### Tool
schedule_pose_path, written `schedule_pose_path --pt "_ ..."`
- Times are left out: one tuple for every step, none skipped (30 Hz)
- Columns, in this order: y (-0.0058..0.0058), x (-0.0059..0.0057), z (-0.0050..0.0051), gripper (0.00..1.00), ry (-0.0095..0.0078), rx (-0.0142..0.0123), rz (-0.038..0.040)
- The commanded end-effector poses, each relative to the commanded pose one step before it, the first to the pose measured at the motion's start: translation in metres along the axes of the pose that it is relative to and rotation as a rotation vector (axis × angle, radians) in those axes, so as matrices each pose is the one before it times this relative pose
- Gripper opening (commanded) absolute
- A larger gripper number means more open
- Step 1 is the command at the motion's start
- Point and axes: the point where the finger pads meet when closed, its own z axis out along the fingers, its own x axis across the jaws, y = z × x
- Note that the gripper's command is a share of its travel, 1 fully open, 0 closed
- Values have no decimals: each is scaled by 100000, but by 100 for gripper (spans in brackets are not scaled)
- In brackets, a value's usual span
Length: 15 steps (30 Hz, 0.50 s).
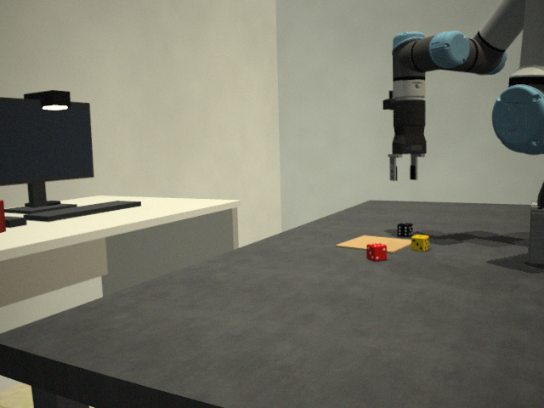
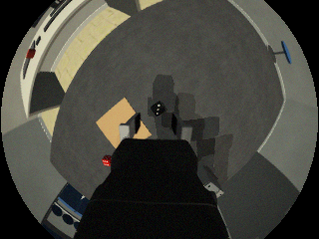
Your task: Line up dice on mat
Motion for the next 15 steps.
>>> schedule_pose_path --pt "-33 -22 752 100 51 51 25" --pt "-4 -7 312 100 0 0 0" --pt "-4 -8 360 100 0 0 0" --pt "-4 -9 405 100 0 0 0" --pt "-5 -10 443 100 0 0 0" --pt "-5 -11 471 100 0 0 0" --pt "-5 -12 492 100 0 0 0" --pt "-6 -12 507 100 0 0 0" --pt "-6 -12 514 100 0 0 0" --pt "-6 -12 515 100 0 0 0" --pt "-6 -12 510 100 0 0 0" --pt "0 0 0 100 0 0 0" --pt "0 0 0 100 0 0 0" --pt "-5 -12 500 100 0 0 0" --pt "-5 -11 484 100 0 0 0"
